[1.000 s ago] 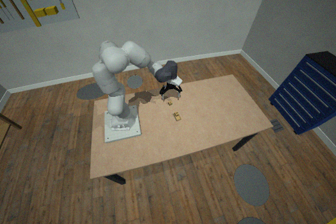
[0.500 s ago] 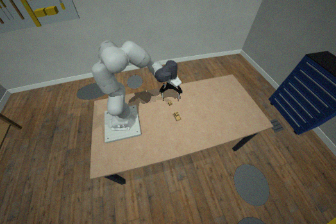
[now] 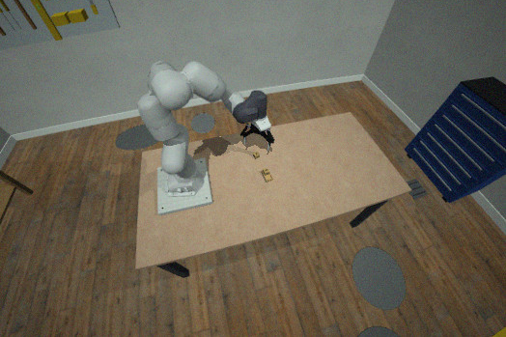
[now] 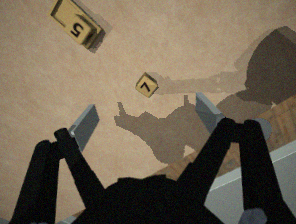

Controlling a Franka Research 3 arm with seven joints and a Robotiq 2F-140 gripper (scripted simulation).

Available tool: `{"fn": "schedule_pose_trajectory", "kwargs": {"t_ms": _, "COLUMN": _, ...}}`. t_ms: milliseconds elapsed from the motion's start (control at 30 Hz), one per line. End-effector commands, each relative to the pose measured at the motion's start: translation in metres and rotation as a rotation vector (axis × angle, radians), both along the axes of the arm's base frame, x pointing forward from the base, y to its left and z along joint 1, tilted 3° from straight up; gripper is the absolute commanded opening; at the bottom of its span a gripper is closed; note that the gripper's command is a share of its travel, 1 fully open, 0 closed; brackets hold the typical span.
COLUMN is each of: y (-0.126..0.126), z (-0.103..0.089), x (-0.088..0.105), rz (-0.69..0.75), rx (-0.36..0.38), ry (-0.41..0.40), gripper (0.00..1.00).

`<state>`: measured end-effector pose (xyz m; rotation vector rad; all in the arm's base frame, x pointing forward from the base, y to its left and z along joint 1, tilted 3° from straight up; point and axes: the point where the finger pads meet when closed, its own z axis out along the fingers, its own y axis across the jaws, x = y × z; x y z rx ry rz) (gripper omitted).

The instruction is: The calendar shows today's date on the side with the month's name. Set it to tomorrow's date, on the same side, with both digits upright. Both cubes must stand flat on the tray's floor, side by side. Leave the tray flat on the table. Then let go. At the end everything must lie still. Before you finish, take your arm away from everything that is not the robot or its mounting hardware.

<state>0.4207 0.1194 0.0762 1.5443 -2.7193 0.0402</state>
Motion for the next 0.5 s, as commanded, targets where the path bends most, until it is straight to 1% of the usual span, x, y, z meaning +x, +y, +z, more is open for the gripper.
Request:
{"fn": "schedule_pose_trajectory", "kwargs": {"t_ms": 0, "y": -0.0006, "z": 0.0005, "x": -0.0015, "rz": -0.173, "rx": -0.017, "ry": -0.003, "gripper": 1.00}}
{"fn": "schedule_pose_trajectory", "kwargs": {"t_ms": 100, "y": -0.0006, "z": 0.0005, "x": -0.0015, "rz": -0.180, "rx": -0.017, "ry": -0.003, "gripper": 1.00}}
{"fn": "schedule_pose_trajectory", "kwargs": {"t_ms": 133, "y": -0.0006, "z": 0.0009, "x": -0.0016, "rz": -0.230, "rx": -0.017, "ry": -0.005, "gripper": 1.00}}
{"fn": "schedule_pose_trajectory", "kwargs": {"t_ms": 467, "y": -0.0006, "z": 0.0022, "x": -0.0019, "rz": -0.391, "rx": -0.017, "ry": -0.011, "gripper": 1.00}}
